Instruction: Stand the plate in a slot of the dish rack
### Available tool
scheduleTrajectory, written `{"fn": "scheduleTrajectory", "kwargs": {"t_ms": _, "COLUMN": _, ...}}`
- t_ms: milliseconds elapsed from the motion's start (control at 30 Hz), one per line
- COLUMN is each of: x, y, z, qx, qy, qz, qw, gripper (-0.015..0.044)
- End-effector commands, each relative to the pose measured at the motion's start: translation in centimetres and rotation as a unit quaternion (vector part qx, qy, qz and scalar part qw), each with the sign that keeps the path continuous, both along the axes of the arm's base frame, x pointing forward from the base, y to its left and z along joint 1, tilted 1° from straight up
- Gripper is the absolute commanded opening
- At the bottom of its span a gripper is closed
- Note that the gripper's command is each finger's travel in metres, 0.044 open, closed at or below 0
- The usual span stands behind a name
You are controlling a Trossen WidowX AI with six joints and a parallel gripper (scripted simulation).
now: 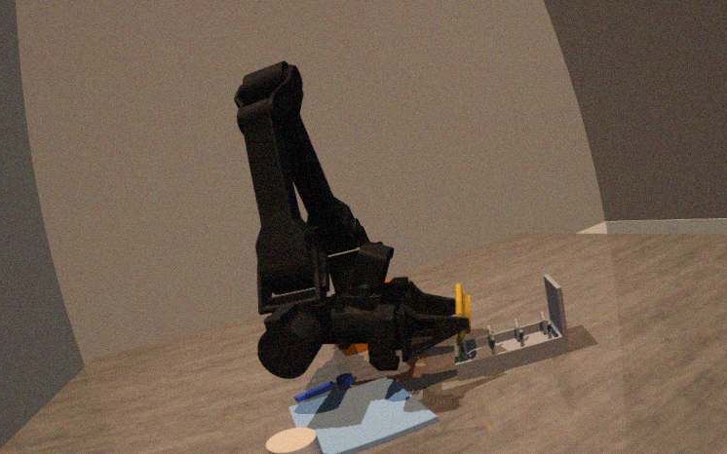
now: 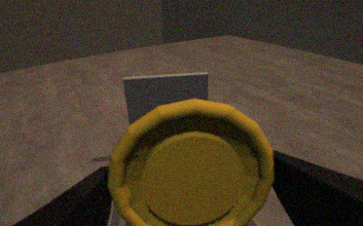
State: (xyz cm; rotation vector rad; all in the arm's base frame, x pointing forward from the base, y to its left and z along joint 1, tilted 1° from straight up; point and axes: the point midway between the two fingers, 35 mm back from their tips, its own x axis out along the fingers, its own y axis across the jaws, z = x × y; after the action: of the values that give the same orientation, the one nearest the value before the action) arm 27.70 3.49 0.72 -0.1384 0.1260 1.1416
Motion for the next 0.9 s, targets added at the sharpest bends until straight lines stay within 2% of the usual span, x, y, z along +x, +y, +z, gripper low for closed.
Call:
{"fn": "scheduleTrajectory", "kwargs": {"t_ms": 0, "x": -0.1, "y": 0.5, "z": 0.1, "qx": 0.003, "qy": 0.001, "qz": 0.001, "qw": 1.0, "gripper": 0.0}}
{"fn": "scheduleTrajectory", "kwargs": {"t_ms": 633, "x": 0.2, "y": 2.2, "z": 0.1, "qx": 0.002, "qy": -0.002, "qz": 0.0, "qw": 1.0, "gripper": 0.0}}
{"fn": "scheduleTrajectory", "kwargs": {"t_ms": 867, "x": 0.2, "y": 2.2, "z": -2.0, "qx": 0.001, "qy": -0.006, "qz": 0.0, "qw": 1.0, "gripper": 0.0}}
